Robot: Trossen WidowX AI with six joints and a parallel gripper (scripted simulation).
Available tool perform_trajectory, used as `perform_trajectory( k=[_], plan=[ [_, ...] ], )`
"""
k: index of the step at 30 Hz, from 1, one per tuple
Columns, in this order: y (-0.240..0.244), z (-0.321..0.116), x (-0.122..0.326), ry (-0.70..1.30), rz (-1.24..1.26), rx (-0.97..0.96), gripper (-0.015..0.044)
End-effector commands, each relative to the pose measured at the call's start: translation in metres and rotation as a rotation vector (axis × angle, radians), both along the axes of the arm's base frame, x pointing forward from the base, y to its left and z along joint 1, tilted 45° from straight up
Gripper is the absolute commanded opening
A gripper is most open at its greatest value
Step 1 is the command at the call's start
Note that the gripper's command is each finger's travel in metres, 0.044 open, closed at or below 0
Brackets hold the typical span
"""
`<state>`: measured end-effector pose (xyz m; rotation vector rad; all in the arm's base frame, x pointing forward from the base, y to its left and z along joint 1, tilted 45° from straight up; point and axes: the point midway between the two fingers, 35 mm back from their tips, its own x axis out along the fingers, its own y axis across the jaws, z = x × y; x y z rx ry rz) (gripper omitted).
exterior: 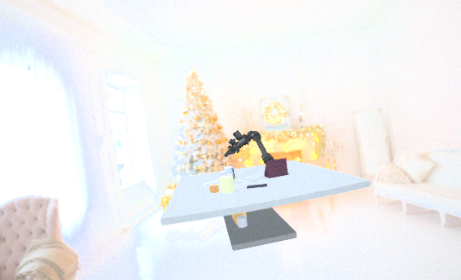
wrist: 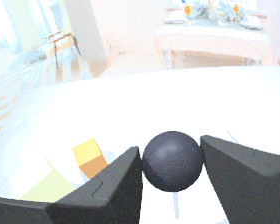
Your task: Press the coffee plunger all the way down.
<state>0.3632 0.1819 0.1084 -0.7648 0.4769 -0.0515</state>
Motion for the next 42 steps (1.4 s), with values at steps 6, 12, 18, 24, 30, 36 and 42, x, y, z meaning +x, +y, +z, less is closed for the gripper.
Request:
perform_trajectory(
  k=[6, 12, 18, 24, 30, 36, 42],
  plan=[
    [-0.023, -0.026, 0.000, 0.037, -0.020, -0.032, 0.0124],
    [-0.030, -0.033, 0.001, 0.037, -0.020, -0.032, 0.0124],
    [-0.037, -0.040, 0.003, 0.035, -0.019, -0.033, 0.0124],
    [-0.044, -0.046, 0.005, 0.034, -0.019, -0.034, 0.0124],
    [-0.048, -0.050, 0.009, 0.032, -0.018, -0.035, 0.0124],
    [-0.047, -0.050, 0.012, 0.031, -0.019, -0.035, 0.0124],
    [-0.046, -0.050, 0.013, 0.031, -0.019, -0.035, 0.0124]
  ],
)
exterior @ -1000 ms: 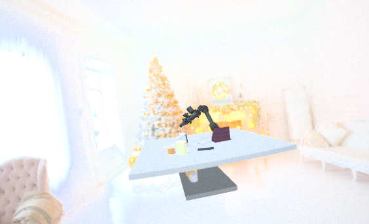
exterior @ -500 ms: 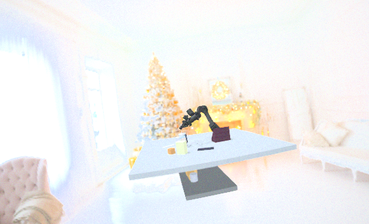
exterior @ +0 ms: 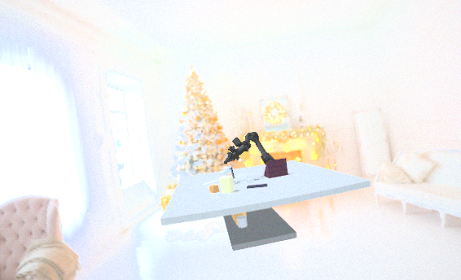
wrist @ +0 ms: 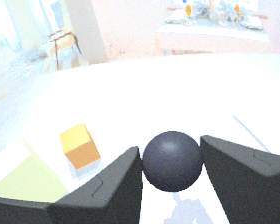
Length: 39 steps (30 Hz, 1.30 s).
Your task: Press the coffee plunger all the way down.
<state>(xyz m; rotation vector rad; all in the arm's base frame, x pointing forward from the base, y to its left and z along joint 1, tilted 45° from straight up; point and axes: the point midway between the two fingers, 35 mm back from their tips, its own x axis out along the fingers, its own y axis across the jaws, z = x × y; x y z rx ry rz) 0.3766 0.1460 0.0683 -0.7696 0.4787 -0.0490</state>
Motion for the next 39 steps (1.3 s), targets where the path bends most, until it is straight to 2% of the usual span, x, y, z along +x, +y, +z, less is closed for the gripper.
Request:
perform_trajectory(
  k=[1, 39],
  plan=[
    [-0.0098, -0.0099, -0.0002, 0.028, -0.022, -0.031, 0.0124],
    [-0.0037, -0.0081, 0.0013, 0.019, -0.014, -0.021, 0.0124]
  ],
)
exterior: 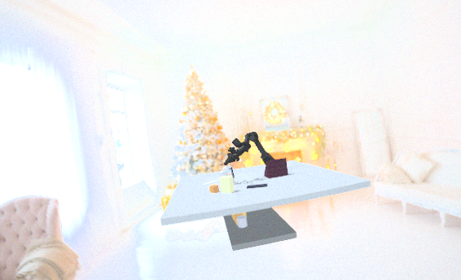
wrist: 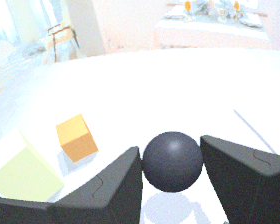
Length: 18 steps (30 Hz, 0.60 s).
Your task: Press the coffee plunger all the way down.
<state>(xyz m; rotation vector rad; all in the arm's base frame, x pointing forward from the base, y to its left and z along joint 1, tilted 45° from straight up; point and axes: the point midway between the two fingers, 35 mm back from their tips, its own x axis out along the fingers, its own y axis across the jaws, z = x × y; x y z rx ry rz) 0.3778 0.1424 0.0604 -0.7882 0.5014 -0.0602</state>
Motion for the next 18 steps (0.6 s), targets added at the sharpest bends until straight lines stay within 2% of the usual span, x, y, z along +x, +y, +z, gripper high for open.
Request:
perform_trajectory(
  k=[1, 3, 15, 18],
  plan=[
    [-0.0001, -0.0001, 0.0000, 0.001, 0.000, 0.000, 0.0124],
    [-0.0001, -0.0001, 0.0000, 0.001, 0.000, 0.000, 0.0124],
    [-0.0001, -0.0001, 0.0000, 0.001, 0.000, 0.000, 0.0439],
    [-0.0001, -0.0001, 0.0000, 0.001, 0.000, 0.000, 0.0440]
  ],
)
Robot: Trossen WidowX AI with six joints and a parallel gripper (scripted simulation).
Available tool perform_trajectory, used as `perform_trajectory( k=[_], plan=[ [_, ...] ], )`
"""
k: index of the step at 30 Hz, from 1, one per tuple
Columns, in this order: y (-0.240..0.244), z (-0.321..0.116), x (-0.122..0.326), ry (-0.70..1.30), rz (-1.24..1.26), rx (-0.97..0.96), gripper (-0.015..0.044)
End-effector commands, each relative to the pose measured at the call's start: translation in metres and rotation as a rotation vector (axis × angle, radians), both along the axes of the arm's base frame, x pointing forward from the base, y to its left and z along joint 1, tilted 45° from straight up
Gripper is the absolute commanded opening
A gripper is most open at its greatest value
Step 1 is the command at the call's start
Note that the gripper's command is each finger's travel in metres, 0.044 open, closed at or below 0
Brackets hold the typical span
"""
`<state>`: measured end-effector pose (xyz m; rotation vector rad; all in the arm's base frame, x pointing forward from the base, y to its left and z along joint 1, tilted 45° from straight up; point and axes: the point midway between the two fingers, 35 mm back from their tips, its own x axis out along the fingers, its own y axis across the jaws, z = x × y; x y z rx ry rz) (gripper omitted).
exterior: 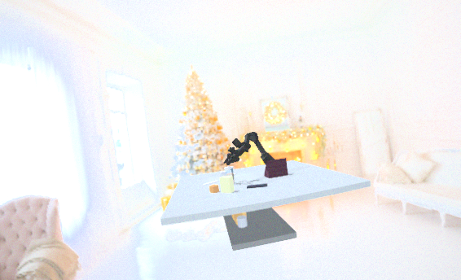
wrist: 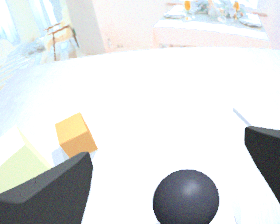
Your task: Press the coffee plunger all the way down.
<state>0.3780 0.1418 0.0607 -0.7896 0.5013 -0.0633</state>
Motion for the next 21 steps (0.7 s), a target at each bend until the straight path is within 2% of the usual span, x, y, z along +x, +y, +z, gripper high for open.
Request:
perform_trajectory(
  k=[1, 9, 21],
  plan=[
    [0.002, 0.001, 0.000, 0.003, 0.002, 0.002, 0.0440],
    [0.050, 0.059, -0.021, 0.018, -0.002, -0.005, 0.0440],
    [0.050, 0.058, -0.023, 0.018, -0.002, -0.006, 0.0440]
  ],
)
